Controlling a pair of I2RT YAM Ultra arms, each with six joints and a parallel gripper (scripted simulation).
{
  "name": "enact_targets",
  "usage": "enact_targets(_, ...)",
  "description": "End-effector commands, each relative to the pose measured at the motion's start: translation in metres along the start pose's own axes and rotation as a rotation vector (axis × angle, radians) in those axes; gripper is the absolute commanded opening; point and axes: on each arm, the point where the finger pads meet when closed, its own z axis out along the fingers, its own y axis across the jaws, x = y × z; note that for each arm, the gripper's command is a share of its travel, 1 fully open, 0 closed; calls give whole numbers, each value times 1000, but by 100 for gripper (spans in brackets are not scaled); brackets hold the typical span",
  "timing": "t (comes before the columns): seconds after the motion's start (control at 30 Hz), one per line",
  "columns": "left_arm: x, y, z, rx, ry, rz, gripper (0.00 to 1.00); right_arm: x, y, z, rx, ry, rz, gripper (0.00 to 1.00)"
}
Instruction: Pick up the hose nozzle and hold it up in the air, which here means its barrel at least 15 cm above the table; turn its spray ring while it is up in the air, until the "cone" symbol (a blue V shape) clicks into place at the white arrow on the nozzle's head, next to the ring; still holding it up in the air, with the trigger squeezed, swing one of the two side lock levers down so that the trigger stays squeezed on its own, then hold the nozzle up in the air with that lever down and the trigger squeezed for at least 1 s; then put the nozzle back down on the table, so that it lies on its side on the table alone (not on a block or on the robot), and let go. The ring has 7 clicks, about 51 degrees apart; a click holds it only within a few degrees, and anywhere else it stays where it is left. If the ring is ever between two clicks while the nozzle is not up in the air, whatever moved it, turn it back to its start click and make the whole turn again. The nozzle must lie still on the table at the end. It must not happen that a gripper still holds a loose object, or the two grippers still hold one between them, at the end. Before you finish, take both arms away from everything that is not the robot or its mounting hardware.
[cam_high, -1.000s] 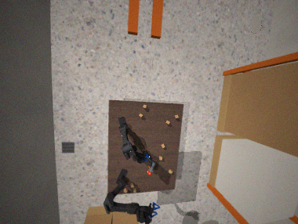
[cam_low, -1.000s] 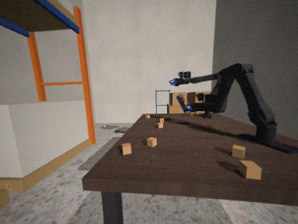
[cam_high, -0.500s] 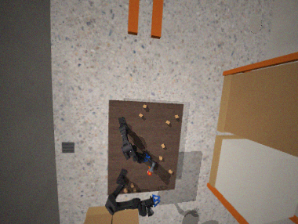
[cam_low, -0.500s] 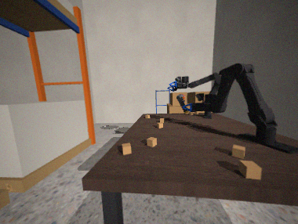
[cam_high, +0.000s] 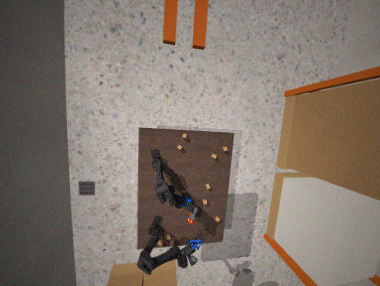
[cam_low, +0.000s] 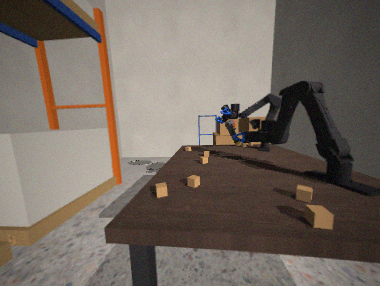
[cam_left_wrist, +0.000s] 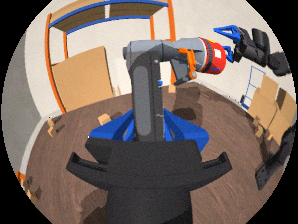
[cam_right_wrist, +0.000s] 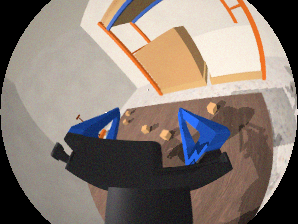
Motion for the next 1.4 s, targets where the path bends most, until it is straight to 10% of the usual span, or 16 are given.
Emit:
enact_targets(0.0, -44, 3, 6, -19, -107, -115, 36, 22, 25, 3, -164, 58, 58, 87)
enact_targets(0.7, -44, 3, 6, -19, -107, -115, 36, 129, 65, -27, -446, 441, 338, 87)
enact_targets(1.37, -44, 3, 6, -19, -107, -115, 36, 121, 62, -23, -435, 413, 332, 87)
